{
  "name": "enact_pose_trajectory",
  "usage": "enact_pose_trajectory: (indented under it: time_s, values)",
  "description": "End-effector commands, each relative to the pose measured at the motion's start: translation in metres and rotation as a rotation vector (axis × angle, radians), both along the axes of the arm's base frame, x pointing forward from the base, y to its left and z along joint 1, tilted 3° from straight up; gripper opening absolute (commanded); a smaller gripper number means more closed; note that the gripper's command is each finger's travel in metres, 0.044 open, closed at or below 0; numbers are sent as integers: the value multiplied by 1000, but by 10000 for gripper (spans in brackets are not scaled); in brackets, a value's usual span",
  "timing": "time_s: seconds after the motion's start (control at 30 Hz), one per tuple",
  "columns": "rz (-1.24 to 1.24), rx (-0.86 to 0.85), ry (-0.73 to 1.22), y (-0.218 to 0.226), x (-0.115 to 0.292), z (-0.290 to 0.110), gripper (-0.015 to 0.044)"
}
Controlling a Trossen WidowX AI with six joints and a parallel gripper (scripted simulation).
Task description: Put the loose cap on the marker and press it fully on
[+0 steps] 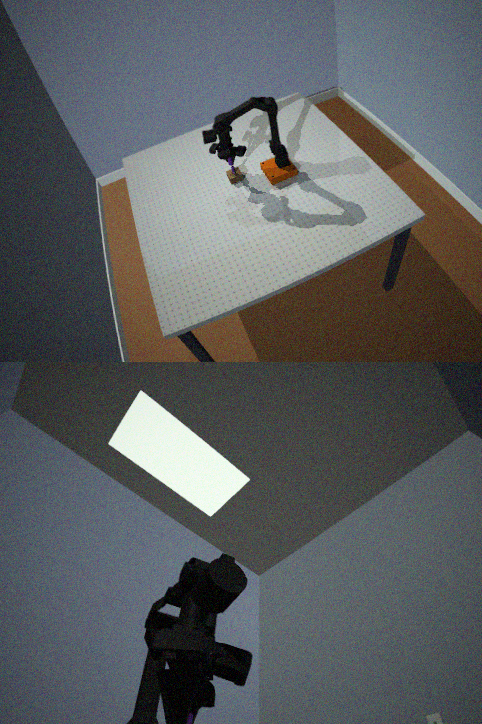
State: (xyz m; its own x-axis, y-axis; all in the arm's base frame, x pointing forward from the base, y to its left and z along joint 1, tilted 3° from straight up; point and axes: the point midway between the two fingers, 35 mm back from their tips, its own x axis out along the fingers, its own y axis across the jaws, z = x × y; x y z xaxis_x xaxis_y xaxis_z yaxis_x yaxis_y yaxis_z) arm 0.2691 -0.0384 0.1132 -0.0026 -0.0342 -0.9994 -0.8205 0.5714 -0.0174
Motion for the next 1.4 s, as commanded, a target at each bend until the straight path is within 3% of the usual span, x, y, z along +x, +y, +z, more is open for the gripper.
enact_pose_trajectory:
  time_s: [0.0,0.93,1.37]
  values:
    - [3,-3,8,-1,-2,-6,0]
    - [3,-3,8,-2,-2,-51,0]
    - [3,-3,8,-2,-3,-53,0]
